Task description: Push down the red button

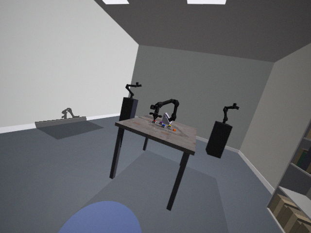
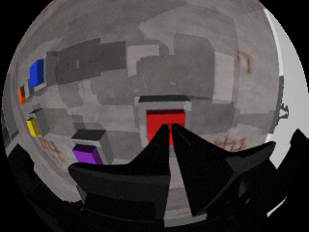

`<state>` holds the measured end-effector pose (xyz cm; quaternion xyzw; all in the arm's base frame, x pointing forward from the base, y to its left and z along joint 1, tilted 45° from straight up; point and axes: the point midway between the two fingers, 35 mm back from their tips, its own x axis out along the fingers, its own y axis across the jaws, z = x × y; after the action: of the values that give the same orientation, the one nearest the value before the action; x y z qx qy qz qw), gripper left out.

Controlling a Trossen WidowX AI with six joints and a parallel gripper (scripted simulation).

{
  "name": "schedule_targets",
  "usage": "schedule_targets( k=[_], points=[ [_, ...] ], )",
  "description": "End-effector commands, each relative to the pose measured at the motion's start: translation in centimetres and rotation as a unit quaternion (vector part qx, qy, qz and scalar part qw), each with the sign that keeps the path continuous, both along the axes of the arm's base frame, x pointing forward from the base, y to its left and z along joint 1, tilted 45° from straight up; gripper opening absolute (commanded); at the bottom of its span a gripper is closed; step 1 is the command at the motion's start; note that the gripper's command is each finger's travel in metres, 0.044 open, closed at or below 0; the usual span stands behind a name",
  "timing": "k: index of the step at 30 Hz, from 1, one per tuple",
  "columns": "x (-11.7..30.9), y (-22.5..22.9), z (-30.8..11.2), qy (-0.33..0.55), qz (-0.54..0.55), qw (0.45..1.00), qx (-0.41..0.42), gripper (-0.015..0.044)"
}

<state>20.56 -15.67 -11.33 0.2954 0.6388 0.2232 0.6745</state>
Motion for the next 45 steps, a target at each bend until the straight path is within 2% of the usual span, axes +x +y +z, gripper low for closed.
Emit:
schedule_targets(
  k=[1, 16, 23, 27, 33, 37, 41, 45],
  points=[
    [-0.2, 0.3, 0.0, 0.003, -0.001, 1.000, 0.005, 0.0020],
    [-0.2, 0.3, 0.0, 0.003, -0.001, 1.000, 0.005, 0.0020],
    [-0.4, -1.9, 2.3, 0.004, -0.001, 1.000, 0.004, 0.0020],
    [0.8, -0.9, 4.3, -0.001, 0.007, 1.000, 0.004, 0.0125],
    [4.3, 2.5, 10.4, -0.005, 0.018, 1.000, -0.003, 0.0283],
    [6.7, 5.9, 16.1, -0.001, 0.009, 1.000, -0.011, 0.0387],
    [7.7, 10.4, 21.9, 0.001, 0.003, 1.000, -0.011, 0.0400],
    [7.0, 15.2, 27.4, 0.001, -0.001, 1.000, -0.003, 0.0400]
  ],
)
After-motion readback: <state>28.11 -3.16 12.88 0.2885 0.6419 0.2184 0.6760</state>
